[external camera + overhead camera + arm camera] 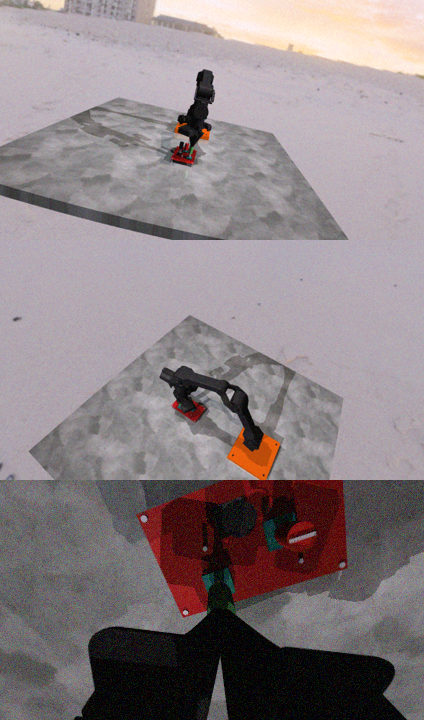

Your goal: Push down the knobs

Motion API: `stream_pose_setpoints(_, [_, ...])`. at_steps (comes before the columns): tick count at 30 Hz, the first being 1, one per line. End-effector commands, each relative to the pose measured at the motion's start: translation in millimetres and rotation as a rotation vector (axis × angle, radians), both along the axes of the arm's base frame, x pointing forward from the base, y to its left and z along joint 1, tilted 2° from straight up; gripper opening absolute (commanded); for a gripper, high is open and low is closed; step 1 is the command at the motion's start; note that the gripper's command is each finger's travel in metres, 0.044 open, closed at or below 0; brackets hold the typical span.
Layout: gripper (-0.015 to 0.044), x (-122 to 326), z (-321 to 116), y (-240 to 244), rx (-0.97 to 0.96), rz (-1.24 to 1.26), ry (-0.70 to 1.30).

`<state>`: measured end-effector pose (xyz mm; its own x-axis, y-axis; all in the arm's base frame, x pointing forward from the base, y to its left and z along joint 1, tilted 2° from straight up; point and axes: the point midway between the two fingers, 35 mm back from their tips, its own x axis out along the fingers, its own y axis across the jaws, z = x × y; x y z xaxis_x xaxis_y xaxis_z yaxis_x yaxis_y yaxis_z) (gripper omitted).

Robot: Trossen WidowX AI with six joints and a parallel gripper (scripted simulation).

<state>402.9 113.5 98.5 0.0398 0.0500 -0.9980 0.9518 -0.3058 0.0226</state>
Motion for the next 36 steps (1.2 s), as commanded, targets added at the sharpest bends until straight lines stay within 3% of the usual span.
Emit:
stream_pose_setpoints(1, [0.0, 0.1, -6.6, -0.3, -0.004, -0.004, 0.004])
stream_pose_setpoints(36, [0.0, 0.4, -13.2, 0.0, -0.004, -0.004, 0.004])
